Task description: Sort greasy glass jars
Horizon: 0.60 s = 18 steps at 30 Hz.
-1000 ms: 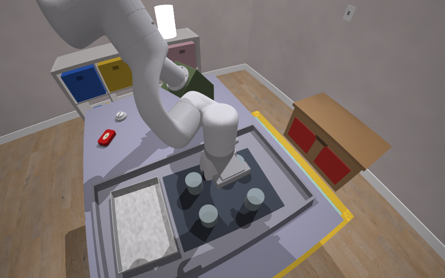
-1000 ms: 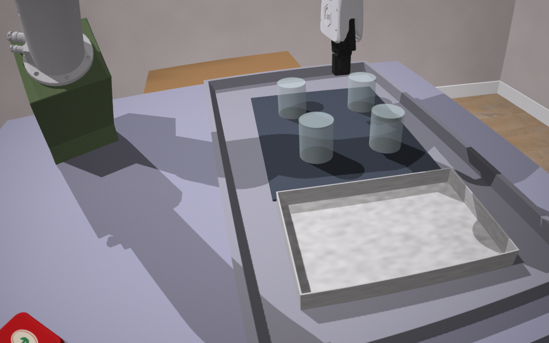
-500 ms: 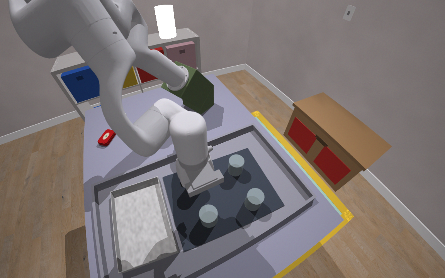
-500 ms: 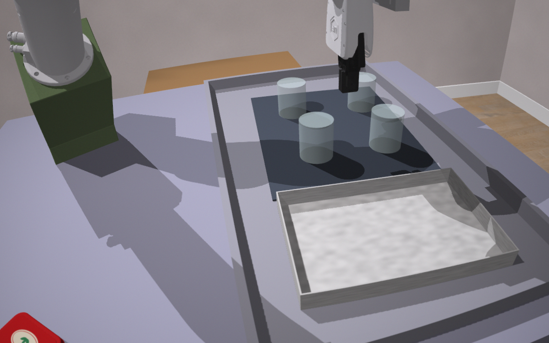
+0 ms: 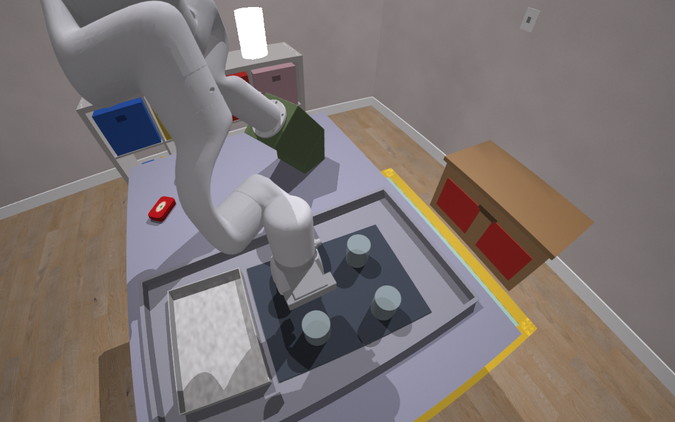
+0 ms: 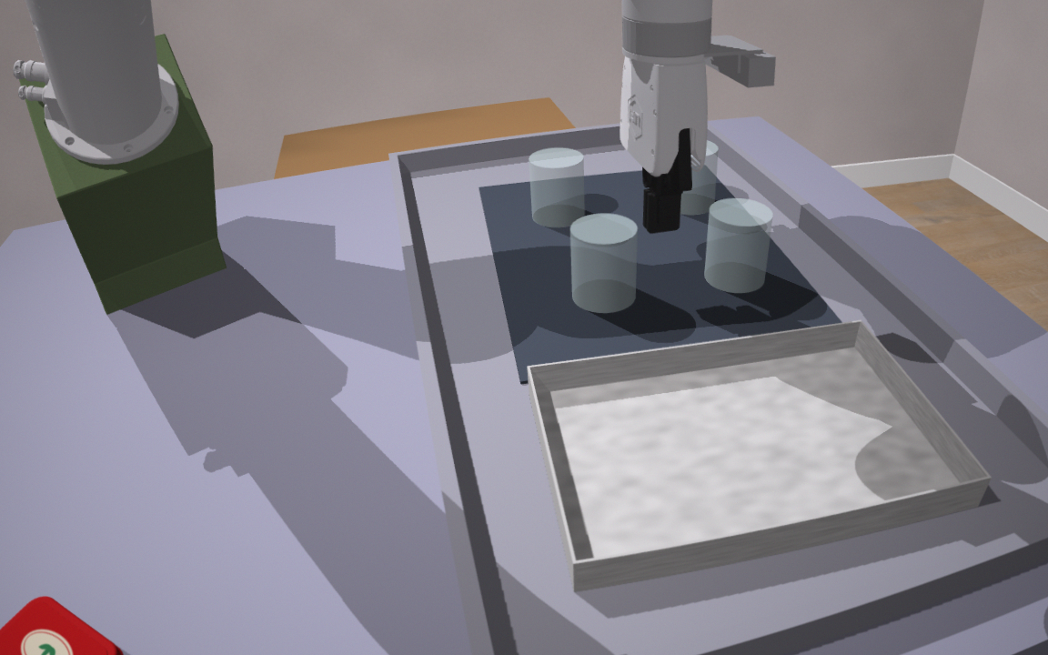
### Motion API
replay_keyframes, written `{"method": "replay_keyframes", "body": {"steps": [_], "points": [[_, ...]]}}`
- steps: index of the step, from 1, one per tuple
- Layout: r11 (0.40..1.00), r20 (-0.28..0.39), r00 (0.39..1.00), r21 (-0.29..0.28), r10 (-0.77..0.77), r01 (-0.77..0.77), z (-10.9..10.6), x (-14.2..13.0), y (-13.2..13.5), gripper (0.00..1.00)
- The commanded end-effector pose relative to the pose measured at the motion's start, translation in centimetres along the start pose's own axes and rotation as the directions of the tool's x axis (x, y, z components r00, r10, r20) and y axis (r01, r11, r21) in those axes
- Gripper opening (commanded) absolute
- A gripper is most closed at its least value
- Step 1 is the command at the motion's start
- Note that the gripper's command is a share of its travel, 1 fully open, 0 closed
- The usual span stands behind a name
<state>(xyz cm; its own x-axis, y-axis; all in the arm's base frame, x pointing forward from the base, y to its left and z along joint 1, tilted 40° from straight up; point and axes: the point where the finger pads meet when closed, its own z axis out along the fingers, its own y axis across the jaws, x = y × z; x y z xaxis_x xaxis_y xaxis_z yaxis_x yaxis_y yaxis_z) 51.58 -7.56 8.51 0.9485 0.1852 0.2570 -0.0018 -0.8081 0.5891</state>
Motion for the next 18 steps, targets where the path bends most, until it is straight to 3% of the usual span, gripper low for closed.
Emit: {"method": "replay_keyframes", "body": {"steps": [1, 18], "points": [[1.000, -0.004, 1.000, 0.004, -0.001, 0.001, 0.81, 0.47, -0.19, 0.00], [1.000, -0.004, 1.000, 0.004, -0.001, 0.001, 0.81, 0.15, -0.19, 0.00]]}}
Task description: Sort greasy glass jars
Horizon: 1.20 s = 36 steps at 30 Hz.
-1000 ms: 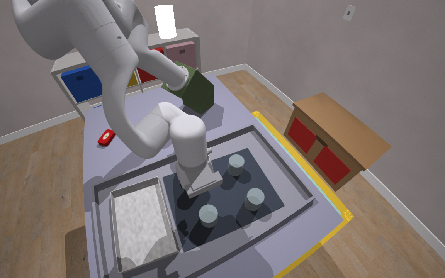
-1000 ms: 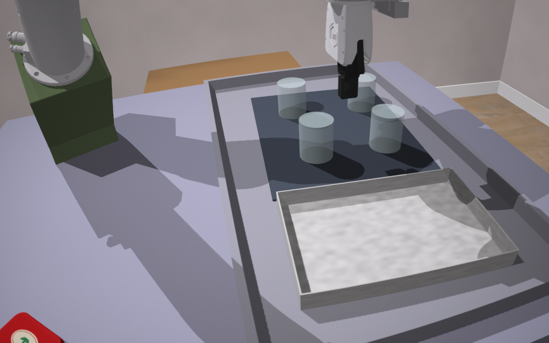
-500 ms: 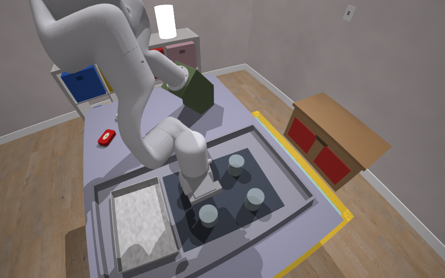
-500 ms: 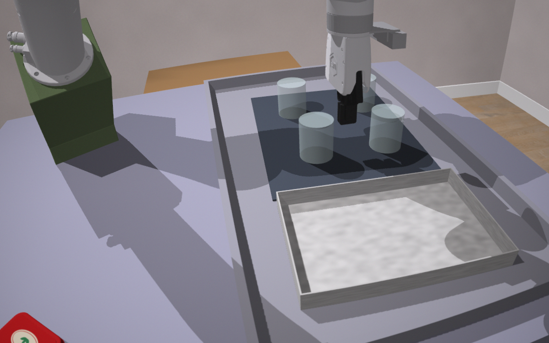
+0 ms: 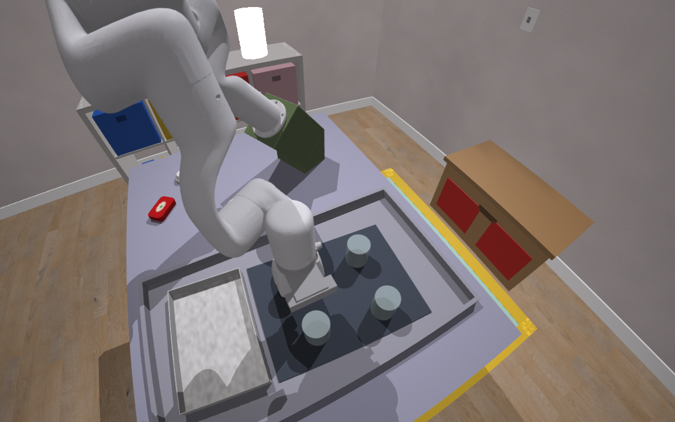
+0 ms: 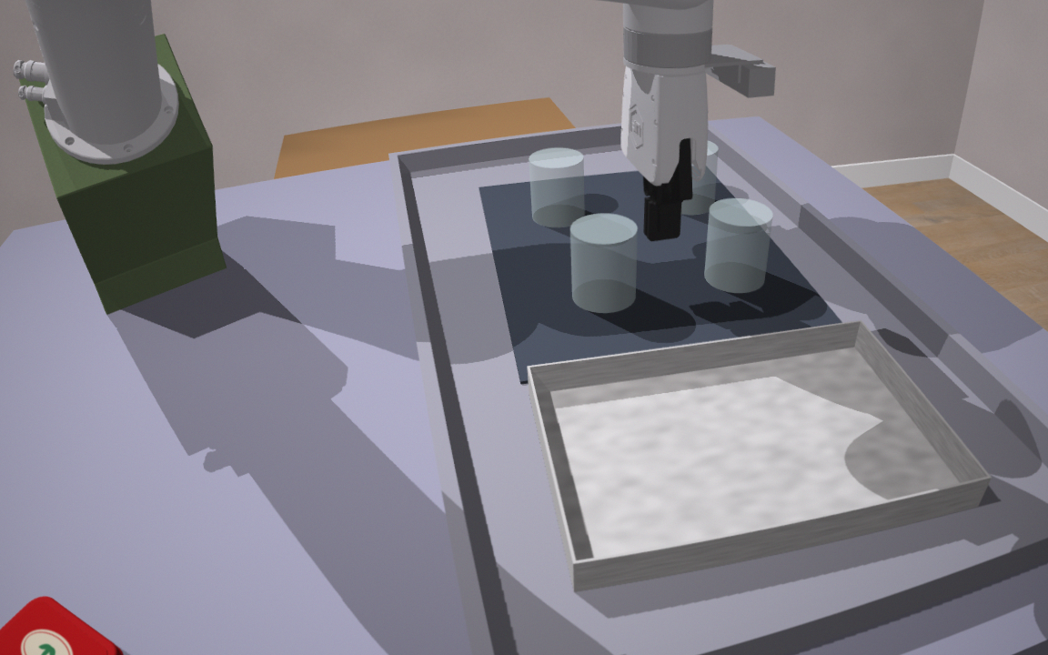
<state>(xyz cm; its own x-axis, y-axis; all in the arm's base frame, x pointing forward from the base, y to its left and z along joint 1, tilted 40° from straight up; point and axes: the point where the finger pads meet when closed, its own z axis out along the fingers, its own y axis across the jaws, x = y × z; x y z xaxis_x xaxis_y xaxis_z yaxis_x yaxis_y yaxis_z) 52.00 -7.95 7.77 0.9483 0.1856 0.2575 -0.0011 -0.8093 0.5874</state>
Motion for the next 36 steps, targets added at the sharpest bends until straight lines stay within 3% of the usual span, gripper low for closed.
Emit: {"method": "replay_keyframes", "body": {"steps": [1, 36], "points": [[1.000, -0.004, 1.000, 0.001, -0.001, 0.001, -0.1, 0.0, -0.1, 0.00], [1.000, -0.004, 1.000, 0.001, -0.001, 0.001, -0.1, -1.2, -0.1, 0.00]]}}
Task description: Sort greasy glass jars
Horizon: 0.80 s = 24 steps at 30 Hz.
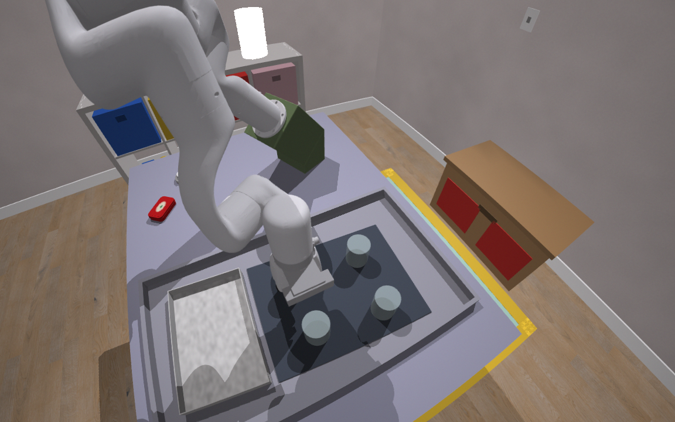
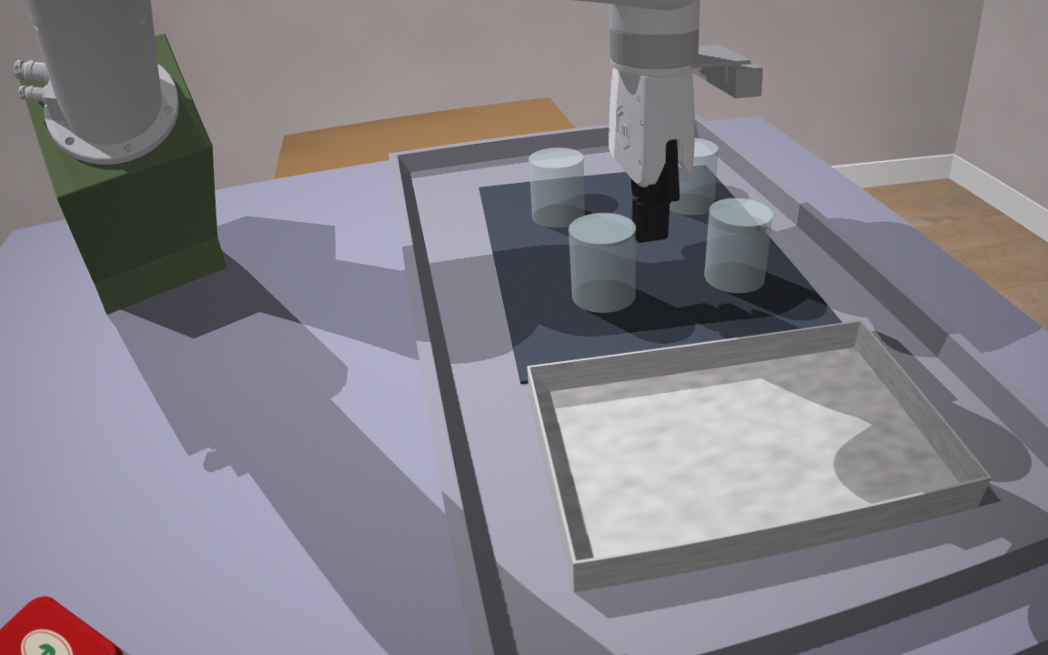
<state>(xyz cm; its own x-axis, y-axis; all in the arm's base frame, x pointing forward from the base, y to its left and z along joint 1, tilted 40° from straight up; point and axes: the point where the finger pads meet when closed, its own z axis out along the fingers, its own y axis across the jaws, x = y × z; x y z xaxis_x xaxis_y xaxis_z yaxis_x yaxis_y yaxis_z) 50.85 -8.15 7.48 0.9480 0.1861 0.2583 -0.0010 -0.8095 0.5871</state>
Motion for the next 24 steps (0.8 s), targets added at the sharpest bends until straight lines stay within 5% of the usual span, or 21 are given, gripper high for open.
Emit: {"method": "replay_keyframes", "body": {"steps": [1, 24], "points": [[1.000, -0.003, 1.000, 0.001, -0.001, 0.001, -0.11, 0.01, -0.06, 0.00], [1.000, -0.003, 1.000, 0.001, -0.001, 0.001, -0.32, -0.25, -0.06, 0.00]]}}
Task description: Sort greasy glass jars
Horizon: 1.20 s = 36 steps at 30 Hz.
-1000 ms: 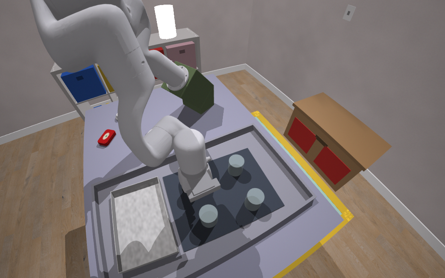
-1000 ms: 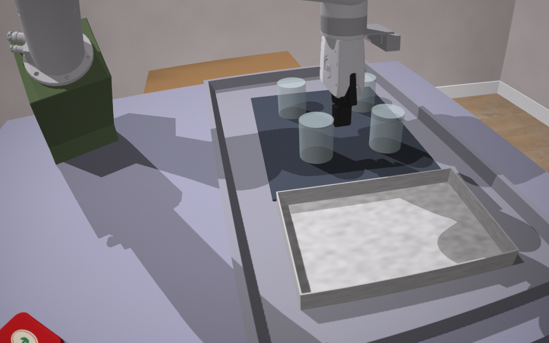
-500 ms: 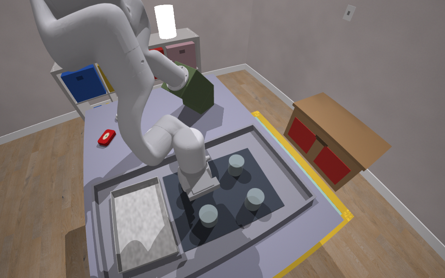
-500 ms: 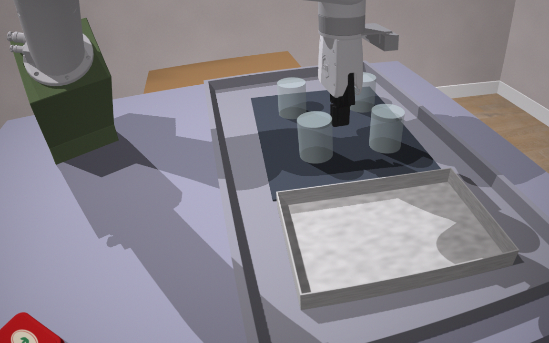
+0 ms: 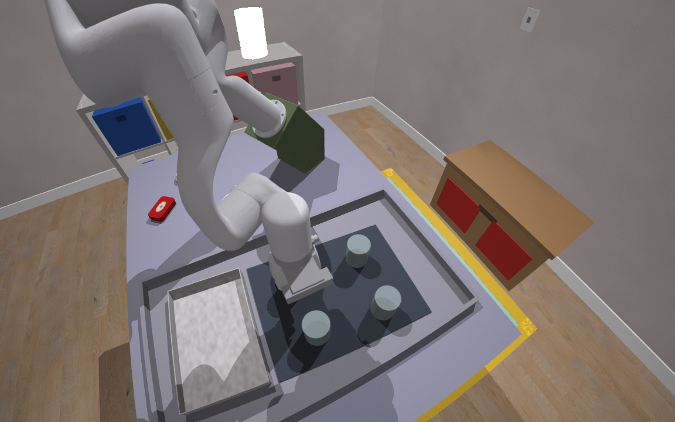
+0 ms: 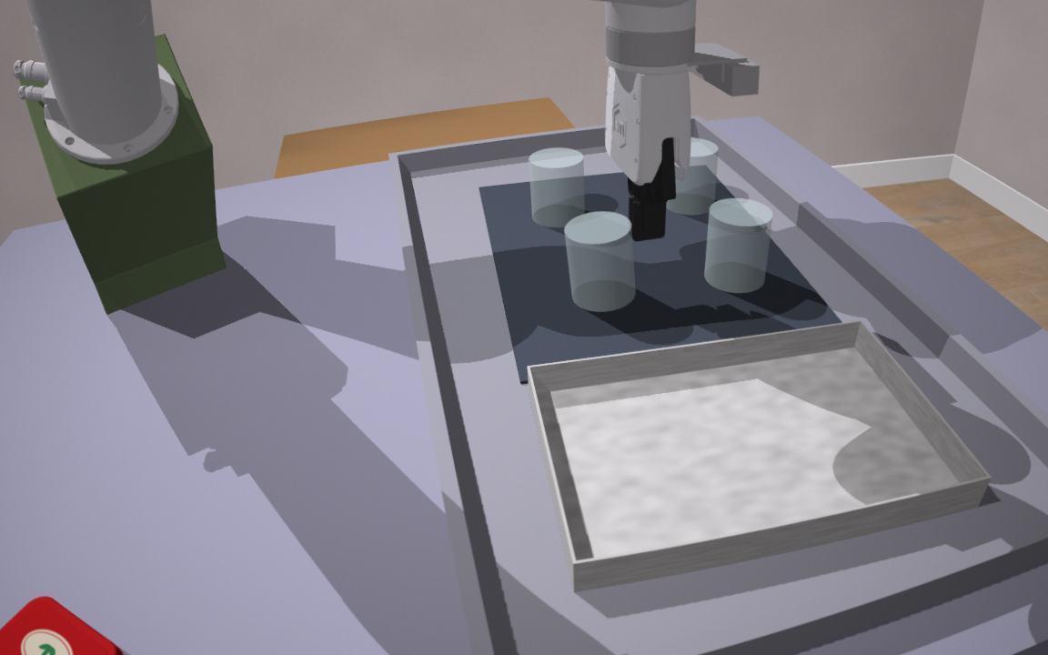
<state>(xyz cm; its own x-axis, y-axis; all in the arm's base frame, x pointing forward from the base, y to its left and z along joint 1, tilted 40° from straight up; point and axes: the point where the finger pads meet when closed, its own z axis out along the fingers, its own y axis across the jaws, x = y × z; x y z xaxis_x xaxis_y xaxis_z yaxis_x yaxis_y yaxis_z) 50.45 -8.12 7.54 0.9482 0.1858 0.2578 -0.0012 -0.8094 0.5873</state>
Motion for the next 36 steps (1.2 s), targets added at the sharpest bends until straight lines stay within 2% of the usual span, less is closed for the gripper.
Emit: {"method": "replay_keyframes", "body": {"steps": [1, 36], "points": [[1.000, -0.003, 1.000, 0.001, -0.001, 0.001, -0.13, 0.09, -0.07, 0.00], [1.000, -0.003, 1.000, 0.001, -0.001, 0.001, -0.46, -0.32, -0.07, 0.00]]}}
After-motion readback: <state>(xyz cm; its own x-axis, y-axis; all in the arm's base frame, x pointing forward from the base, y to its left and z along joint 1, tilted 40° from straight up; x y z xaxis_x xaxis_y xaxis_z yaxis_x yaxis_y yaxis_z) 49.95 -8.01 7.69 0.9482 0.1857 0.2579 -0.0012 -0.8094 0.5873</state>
